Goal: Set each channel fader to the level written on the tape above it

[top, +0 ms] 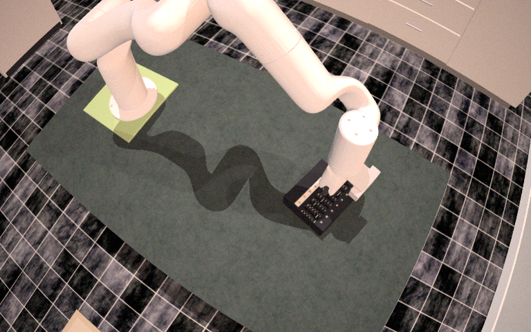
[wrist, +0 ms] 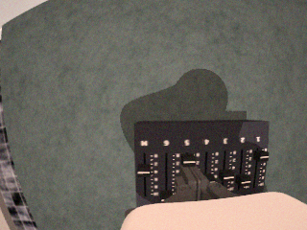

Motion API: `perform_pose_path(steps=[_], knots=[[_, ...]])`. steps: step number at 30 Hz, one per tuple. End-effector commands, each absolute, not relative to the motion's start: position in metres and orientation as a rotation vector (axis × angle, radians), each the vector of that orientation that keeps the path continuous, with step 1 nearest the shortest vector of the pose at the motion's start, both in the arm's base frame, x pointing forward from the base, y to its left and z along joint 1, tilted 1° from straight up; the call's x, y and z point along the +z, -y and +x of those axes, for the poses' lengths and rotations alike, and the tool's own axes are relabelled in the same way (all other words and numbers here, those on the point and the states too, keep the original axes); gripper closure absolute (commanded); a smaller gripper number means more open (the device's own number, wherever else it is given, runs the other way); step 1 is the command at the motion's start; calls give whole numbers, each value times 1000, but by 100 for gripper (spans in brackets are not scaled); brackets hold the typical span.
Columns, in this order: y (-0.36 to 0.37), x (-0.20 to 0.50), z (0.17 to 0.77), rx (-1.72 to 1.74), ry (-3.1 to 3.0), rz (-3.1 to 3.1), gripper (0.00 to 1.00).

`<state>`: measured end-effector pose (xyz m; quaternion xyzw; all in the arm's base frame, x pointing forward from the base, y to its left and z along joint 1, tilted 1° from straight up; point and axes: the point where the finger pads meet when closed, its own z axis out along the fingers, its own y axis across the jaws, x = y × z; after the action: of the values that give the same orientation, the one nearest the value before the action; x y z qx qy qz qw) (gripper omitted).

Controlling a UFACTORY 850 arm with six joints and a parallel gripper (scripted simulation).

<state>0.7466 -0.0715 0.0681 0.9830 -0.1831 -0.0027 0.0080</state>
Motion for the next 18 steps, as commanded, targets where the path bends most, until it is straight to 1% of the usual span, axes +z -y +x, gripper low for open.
perform_pose_path(steps=[1,18], knots=[[72,70,748,-4,573,3073,100],[70,70,744,-4,573,3073,100]])
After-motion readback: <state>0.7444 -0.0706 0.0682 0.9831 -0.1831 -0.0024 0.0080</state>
